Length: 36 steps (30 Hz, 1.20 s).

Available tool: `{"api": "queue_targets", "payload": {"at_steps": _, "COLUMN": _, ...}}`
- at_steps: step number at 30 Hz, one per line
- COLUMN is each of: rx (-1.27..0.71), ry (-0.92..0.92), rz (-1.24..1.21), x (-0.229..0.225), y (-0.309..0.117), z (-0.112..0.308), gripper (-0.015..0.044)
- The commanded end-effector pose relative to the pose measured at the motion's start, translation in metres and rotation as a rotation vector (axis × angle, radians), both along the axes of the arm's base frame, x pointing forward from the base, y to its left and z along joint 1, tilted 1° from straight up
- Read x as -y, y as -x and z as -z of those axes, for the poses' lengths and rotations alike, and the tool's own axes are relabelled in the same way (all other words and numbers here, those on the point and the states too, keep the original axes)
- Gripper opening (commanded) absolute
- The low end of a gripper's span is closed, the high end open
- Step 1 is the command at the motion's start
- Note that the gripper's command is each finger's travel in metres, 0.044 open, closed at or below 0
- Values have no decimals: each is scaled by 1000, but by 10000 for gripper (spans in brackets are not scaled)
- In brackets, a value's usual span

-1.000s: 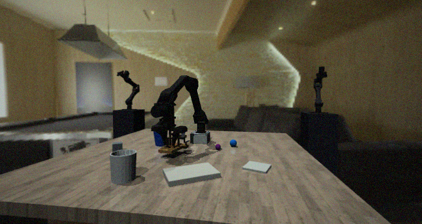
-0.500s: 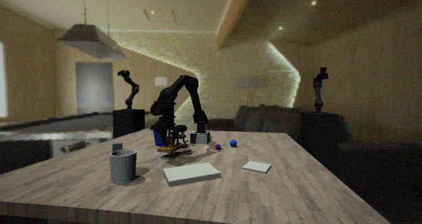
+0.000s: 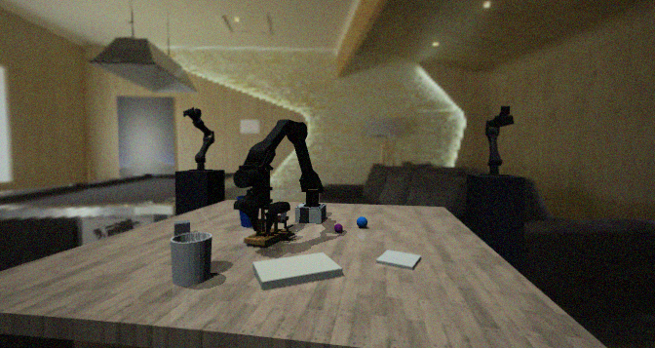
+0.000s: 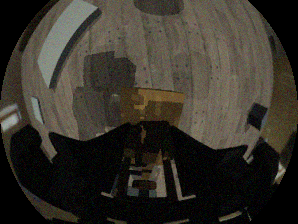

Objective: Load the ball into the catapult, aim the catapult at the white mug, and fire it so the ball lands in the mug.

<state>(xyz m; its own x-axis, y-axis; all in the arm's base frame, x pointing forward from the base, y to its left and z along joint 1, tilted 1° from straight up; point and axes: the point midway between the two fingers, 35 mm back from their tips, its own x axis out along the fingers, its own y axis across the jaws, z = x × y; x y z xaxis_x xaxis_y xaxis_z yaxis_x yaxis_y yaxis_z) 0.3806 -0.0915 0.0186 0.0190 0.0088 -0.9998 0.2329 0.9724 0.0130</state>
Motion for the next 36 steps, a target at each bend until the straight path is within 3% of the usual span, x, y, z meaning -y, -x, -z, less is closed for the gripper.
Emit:
{"api": "queue_targets", "payload": {"at_steps": 1, "rx": 5, "ry": 3, "rz": -1, "x": 0, "y": -1, "z": 5, "gripper": 0}}
{"api": "queue_targets", "payload": {"at_steps": 10, "rx": -1, "ry": 0, "rz": 0, "x": 0, "y": 0, "z": 7, "gripper": 0}}
{"api": "queue_targets", "payload": {"at_steps": 24, "rx": -1, "ry": 0, "rz": 0, "x": 0, "y": 0, "z": 7, "gripper": 368}}
{"api": "queue_targets", "payload": {"at_steps": 27, "rx": -1, "ry": 0, "rz": 0, "x": 1, "y": -2, "z": -17, "gripper": 440}}
{"api": "queue_targets", "payload": {"at_steps": 32, "rx": -2, "ry": 0, "rz": -1, "x": 0, "y": 2, "z": -90, "gripper": 440}}
{"api": "queue_targets", "payload": {"at_steps": 36, "rx": 1, "ry": 1, "rz": 1, "x": 1, "y": -1, "z": -78, "gripper": 440}}
